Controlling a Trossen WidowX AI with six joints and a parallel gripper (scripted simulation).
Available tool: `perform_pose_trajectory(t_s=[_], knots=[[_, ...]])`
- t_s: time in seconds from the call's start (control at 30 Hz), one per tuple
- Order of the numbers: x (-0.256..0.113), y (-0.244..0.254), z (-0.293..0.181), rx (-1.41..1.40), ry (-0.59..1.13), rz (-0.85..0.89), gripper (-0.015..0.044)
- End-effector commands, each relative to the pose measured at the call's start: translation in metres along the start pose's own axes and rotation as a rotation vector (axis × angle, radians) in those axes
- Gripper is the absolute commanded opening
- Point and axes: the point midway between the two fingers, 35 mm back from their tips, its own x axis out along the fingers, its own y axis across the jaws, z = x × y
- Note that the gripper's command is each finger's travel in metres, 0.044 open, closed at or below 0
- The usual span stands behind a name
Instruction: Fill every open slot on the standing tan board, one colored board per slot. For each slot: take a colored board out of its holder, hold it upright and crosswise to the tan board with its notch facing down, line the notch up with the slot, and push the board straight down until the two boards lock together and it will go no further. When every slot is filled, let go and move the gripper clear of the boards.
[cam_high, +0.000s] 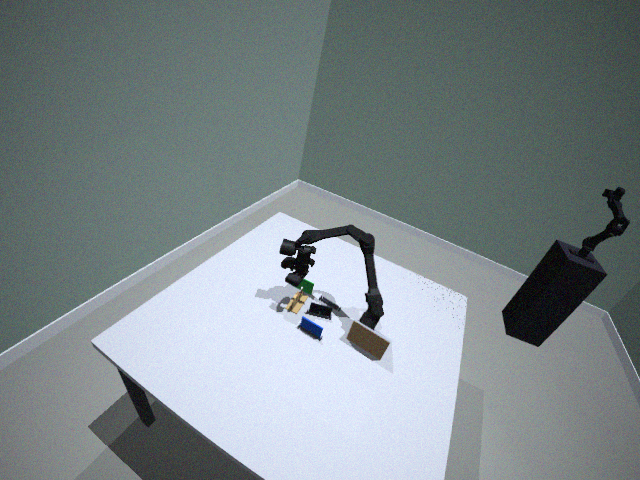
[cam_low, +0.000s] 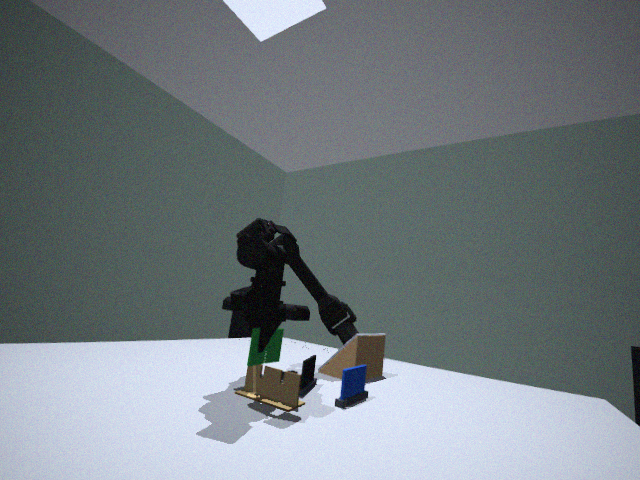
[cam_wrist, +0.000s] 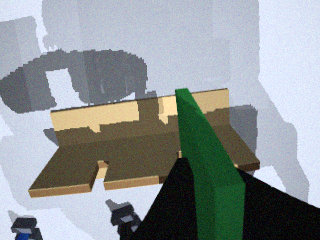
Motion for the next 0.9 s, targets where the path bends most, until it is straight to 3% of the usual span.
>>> perform_pose_trajectory(t_s=[0.0, 0.87], knots=[[0.003, 0.0, 0.0, -0.004, -0.002, -0.003, 0.0], [0.02, 0.0, 0.0, -0.004, -0.002, -0.004, 0.0]])
